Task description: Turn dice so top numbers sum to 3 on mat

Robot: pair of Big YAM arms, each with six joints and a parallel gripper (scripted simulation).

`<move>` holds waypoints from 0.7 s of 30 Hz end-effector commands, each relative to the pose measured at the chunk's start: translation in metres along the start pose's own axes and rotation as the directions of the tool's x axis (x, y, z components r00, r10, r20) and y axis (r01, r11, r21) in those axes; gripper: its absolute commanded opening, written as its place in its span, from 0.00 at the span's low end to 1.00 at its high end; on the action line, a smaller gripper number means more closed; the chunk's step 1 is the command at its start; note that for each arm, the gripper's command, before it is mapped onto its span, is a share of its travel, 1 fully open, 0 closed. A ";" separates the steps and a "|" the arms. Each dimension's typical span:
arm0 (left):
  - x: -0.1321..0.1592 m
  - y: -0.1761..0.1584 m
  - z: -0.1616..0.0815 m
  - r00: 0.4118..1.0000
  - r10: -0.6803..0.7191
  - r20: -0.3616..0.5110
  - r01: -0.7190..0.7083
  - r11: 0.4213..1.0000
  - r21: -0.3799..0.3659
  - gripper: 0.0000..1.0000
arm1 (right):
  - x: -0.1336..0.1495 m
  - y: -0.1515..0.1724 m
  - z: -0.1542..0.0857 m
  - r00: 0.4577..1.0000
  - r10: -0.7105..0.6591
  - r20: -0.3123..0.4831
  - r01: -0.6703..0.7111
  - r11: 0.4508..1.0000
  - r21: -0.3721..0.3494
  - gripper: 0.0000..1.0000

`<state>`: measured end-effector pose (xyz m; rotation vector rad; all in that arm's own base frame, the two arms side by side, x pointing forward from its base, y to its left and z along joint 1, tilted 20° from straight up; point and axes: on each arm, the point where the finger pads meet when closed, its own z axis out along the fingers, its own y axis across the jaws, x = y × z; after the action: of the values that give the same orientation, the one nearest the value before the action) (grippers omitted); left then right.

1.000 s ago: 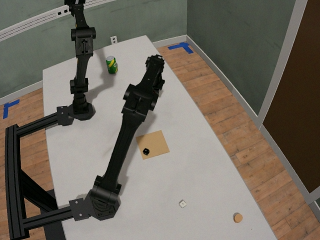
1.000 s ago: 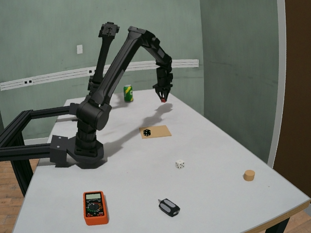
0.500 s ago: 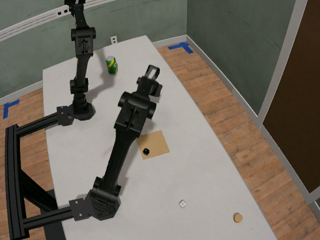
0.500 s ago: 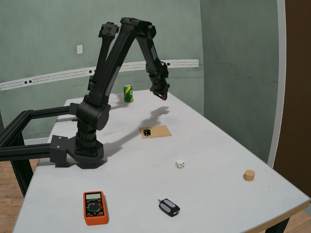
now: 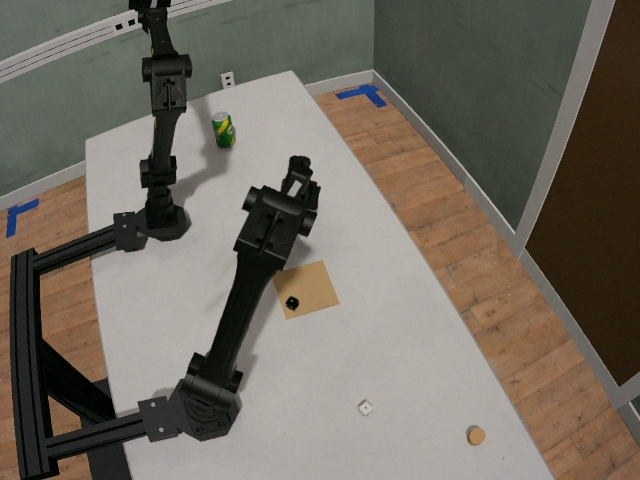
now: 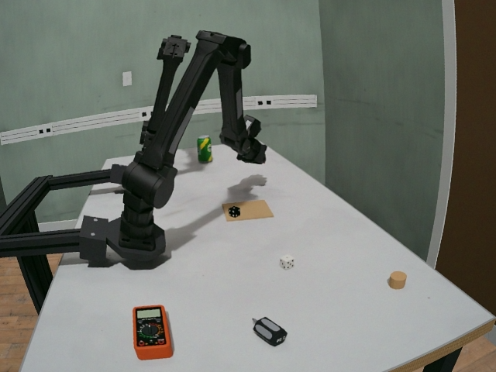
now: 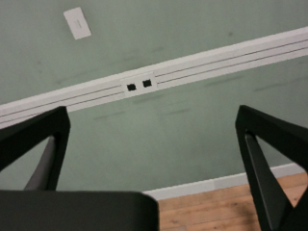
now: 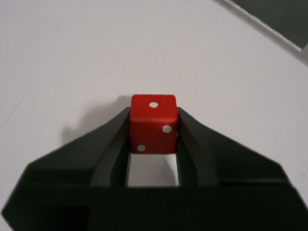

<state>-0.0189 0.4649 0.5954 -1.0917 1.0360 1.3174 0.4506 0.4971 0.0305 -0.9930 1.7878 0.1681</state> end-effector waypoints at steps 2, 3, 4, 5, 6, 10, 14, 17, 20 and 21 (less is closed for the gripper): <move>-0.005 0.006 -0.005 1.000 0.017 0.004 -0.017 1.000 -0.016 1.00 | -0.011 -0.009 0.002 0.998 -0.012 0.058 0.011 1.000 0.018 0.20; -0.005 0.006 -0.005 1.000 0.017 0.004 -0.017 1.000 -0.016 1.00 | -0.017 -0.010 0.002 0.998 -0.010 0.067 0.009 1.000 0.020 0.20; -0.005 0.006 -0.005 1.000 0.017 0.004 -0.017 1.000 -0.016 1.00 | -0.015 -0.010 0.003 0.998 -0.011 0.065 0.009 1.000 0.020 0.20; -0.005 0.006 -0.005 1.000 0.017 0.004 -0.017 1.000 -0.016 1.00 | -0.012 -0.010 0.004 0.998 -0.011 0.061 0.010 1.000 0.020 0.20; -0.005 0.006 -0.005 1.000 0.017 0.004 -0.017 1.000 -0.016 1.00 | -0.007 -0.010 0.006 0.999 -0.012 0.053 0.011 1.000 0.019 0.20; -0.005 0.006 -0.005 1.000 0.017 0.004 -0.017 1.000 -0.016 1.00 | -0.004 -0.010 0.007 0.999 -0.012 0.051 0.011 1.000 0.019 0.20; -0.005 0.006 -0.005 1.000 0.017 0.004 -0.017 1.000 -0.016 1.00 | 0.004 -0.010 0.010 0.999 -0.012 0.048 0.011 1.000 0.018 0.20; -0.005 0.006 -0.005 1.000 0.017 0.004 -0.017 1.000 -0.016 1.00 | 0.011 -0.010 0.015 0.999 -0.012 0.050 0.011 1.000 0.019 0.20; -0.005 0.006 -0.005 1.000 0.017 0.004 -0.017 1.000 -0.016 1.00 | 0.015 -0.011 0.022 0.998 -0.011 0.058 0.009 1.000 0.022 0.20; -0.005 0.006 -0.005 1.000 0.017 0.004 -0.017 1.000 -0.016 1.00 | 0.016 -0.012 0.024 0.998 -0.010 0.062 0.008 1.000 0.023 0.20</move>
<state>-0.0189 0.4649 0.5954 -1.0917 1.0360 1.3174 0.4575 0.4963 0.0159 -0.9916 1.7453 0.1784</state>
